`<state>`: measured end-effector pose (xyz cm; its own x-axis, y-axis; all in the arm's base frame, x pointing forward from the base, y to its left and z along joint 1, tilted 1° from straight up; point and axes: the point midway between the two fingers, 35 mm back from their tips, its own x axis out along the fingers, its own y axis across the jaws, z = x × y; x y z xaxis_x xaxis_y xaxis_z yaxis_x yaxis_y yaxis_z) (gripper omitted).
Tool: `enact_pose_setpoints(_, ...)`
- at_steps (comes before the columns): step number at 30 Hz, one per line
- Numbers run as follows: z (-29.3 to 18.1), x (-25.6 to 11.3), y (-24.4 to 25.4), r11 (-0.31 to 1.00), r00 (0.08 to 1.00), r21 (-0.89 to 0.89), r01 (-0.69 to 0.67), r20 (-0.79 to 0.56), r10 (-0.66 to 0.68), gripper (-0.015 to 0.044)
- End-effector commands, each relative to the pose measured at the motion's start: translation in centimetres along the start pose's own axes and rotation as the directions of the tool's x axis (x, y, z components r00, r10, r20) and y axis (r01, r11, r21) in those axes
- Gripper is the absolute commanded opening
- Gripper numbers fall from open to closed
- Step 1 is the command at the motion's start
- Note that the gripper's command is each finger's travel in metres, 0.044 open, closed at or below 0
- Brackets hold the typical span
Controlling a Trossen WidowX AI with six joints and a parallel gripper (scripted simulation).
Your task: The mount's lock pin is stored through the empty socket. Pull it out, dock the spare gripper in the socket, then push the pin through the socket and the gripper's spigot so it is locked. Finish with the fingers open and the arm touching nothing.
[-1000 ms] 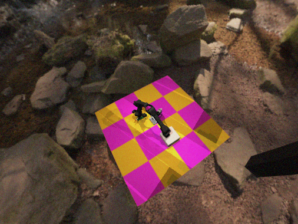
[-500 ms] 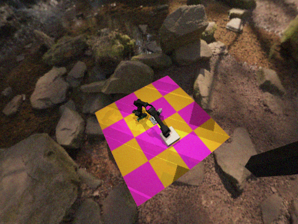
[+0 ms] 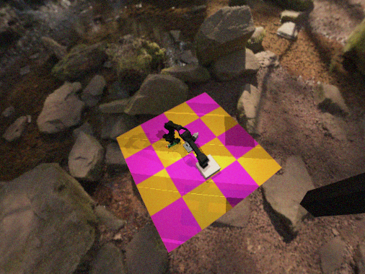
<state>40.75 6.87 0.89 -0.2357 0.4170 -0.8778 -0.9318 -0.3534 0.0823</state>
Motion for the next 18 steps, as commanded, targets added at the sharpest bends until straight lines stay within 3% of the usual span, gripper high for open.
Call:
enact_pose_setpoints(1, -0.5, -1.3, 0.2, 0.997, 1.0, 0.071, 0.017, 0.015, -0.018, 0.0)
enact_pose_setpoints(18, -2.2, -6.1, 2.4, 0.918, 0.995, 0.396, 0.01, 0.088, -0.049, 0.0)
